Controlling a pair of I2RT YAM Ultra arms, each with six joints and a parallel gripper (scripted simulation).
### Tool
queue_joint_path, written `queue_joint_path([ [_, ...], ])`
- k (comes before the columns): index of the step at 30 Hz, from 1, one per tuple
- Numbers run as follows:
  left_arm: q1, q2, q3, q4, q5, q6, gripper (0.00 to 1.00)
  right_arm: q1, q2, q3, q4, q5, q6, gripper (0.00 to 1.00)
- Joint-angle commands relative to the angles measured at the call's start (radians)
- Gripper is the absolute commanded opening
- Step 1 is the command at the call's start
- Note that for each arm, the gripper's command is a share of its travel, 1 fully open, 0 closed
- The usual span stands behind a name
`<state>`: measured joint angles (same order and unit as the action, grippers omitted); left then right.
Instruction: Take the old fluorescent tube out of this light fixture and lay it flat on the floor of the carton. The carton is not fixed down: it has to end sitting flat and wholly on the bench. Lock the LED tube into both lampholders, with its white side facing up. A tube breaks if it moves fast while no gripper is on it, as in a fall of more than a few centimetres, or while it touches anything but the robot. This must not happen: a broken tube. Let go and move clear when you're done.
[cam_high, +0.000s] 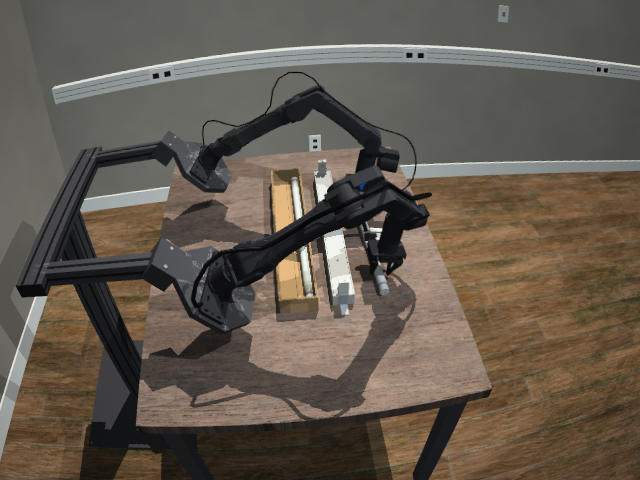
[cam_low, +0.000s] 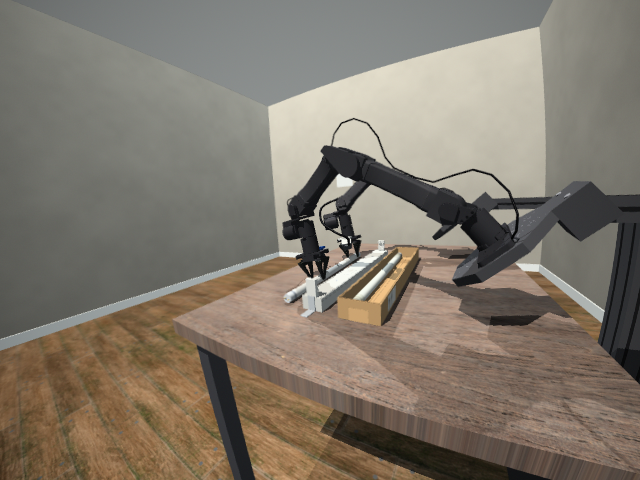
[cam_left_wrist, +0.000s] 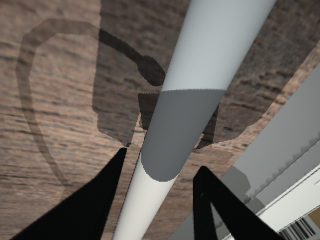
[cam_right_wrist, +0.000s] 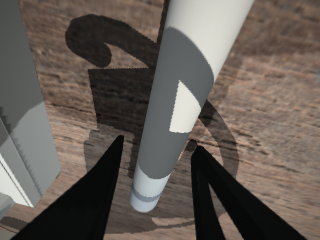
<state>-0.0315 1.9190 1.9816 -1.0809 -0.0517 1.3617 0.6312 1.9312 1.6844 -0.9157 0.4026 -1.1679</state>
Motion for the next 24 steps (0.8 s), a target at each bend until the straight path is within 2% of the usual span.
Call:
queue_joint_path([
  [1,0.001,-0.043,0.032,0.02,0.012,0.011,0.49,0.025,-0.029,0.013,0.021,-0.018,-0.008,0.49],
  [3,0.002,-0.034,0.032,0.022,0.013,0.011,0.49,0.024,-0.032,-0.034,0.021,-0.018,-0.009,0.49],
  [5,0.003,-0.039,0.002,0.024,0.013,0.01,0.49,0.028,-0.025,0.029,-0.004,-0.019,-0.01,0.49],
  [6,0.003,-0.039,0.0,0.021,0.013,0.01,0.11,0.027,-0.027,0.034,-0.001,-0.019,-0.01,0.49],
  [22,0.003,-0.039,0.0,0.012,0.013,0.007,0.11,0.027,-0.026,0.029,0.001,-0.019,-0.009,0.49],
  [23,0.003,-0.039,0.0,0.012,0.013,0.007,0.11,0.027,-0.026,0.029,0.001,-0.019,-0.009,0.11],
  [24,0.003,-0.039,0.0,0.012,0.013,0.007,0.11,0.027,-0.026,0.029,0.001,-0.019,-0.008,0.11],
])
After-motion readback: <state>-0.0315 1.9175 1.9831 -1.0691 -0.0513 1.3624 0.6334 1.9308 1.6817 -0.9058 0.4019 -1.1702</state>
